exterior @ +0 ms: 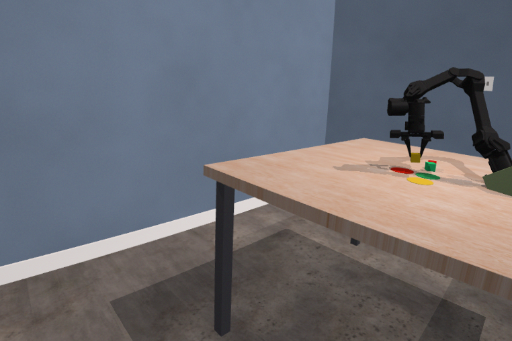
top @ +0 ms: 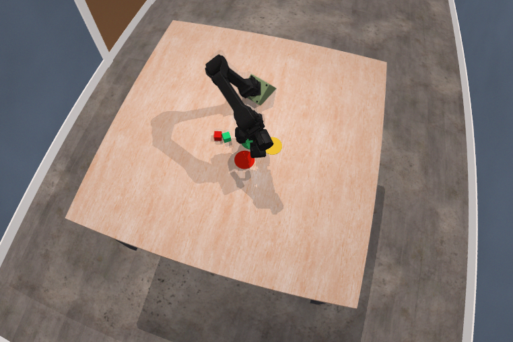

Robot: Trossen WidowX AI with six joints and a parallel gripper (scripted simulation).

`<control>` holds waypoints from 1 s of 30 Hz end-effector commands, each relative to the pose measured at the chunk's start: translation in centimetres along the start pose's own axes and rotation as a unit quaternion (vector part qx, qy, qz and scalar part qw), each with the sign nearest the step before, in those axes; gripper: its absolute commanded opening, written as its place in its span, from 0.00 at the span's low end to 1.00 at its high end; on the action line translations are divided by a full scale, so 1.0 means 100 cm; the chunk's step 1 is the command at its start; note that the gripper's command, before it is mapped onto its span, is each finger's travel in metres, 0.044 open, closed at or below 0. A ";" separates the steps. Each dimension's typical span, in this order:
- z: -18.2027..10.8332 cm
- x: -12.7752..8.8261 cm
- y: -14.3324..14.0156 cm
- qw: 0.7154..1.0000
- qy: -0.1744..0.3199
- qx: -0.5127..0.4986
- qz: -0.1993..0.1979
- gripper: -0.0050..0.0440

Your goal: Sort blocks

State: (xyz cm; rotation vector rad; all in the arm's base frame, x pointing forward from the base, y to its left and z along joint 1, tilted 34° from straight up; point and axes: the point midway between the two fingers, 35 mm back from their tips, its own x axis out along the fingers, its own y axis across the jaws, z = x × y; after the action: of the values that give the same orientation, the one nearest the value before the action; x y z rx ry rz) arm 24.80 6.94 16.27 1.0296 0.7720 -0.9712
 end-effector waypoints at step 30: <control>-0.069 0.006 -0.025 0.999 -0.023 -0.010 0.047 0.32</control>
State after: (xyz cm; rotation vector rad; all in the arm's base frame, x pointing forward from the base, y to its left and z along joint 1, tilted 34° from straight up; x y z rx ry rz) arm 21.97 12.97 13.20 1.0217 0.6867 -0.8991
